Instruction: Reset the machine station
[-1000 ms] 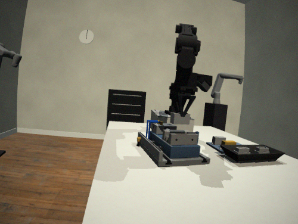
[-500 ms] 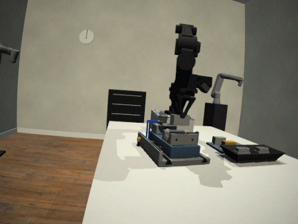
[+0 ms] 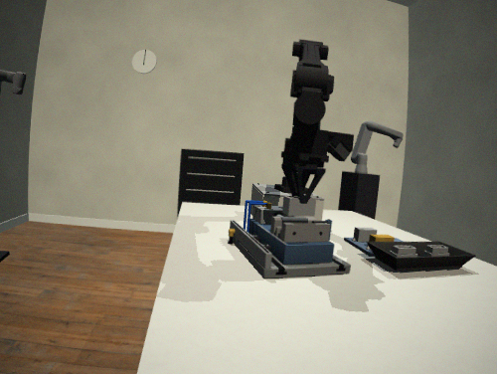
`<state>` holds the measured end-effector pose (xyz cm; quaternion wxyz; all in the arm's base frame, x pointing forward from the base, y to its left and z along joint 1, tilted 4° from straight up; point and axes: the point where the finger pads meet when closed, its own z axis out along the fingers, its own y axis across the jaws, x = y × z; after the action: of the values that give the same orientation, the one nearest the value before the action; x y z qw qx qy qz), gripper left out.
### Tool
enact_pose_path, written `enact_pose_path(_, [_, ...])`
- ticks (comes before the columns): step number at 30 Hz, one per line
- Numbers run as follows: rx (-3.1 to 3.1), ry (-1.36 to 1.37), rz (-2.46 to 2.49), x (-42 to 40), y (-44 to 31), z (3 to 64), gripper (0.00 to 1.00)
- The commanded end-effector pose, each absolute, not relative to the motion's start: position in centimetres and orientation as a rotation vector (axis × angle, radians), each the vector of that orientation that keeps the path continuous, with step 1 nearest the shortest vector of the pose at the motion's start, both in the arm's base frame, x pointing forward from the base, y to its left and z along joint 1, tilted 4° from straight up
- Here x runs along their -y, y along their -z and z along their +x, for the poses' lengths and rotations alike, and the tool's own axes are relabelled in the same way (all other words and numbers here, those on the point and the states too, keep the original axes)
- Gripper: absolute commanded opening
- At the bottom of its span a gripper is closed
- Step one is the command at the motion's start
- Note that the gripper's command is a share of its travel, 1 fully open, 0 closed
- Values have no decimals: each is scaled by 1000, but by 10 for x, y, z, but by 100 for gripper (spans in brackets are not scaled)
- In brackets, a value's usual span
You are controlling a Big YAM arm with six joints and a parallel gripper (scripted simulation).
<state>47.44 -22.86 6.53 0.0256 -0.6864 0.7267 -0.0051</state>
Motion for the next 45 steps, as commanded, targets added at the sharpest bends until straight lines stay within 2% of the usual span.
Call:
enact_pose_path(1, [-2212, 95, -2126, 231, -80, 488, 0])
enact_pose_path(16, [-2220, 59, -2131, 228, -64, 485, 0])
enact_pose_path(45, [-2203, 150, -2113, 235, -92, 498, 0])
